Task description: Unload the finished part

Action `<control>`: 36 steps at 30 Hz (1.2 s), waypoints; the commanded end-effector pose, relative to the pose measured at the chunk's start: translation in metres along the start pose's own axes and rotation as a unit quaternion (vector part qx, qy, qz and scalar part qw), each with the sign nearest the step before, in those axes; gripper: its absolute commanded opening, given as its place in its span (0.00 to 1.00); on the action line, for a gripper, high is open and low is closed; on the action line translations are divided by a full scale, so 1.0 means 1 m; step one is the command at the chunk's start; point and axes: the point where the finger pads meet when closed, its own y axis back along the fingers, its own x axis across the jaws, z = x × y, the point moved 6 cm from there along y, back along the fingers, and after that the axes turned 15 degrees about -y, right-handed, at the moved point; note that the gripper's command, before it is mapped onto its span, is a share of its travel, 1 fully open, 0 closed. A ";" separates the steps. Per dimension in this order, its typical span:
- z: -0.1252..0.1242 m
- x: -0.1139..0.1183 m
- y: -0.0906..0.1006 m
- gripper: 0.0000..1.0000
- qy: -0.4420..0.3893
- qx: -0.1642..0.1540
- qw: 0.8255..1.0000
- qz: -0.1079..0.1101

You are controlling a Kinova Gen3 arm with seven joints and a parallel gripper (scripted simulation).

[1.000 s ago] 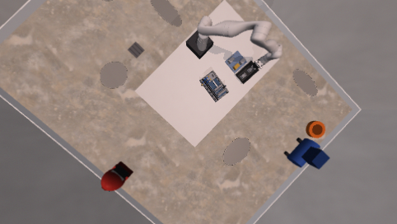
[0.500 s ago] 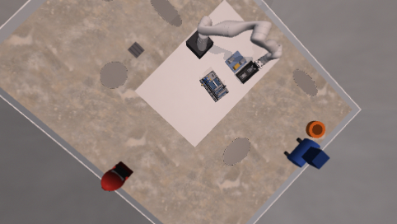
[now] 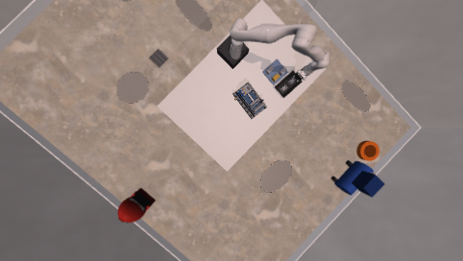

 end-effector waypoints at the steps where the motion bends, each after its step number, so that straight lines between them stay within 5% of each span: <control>1: 0.000 0.000 0.001 1.00 0.000 0.000 1.000 -0.001; 36: 0.000 0.000 0.006 1.00 0.000 0.000 1.000 -0.001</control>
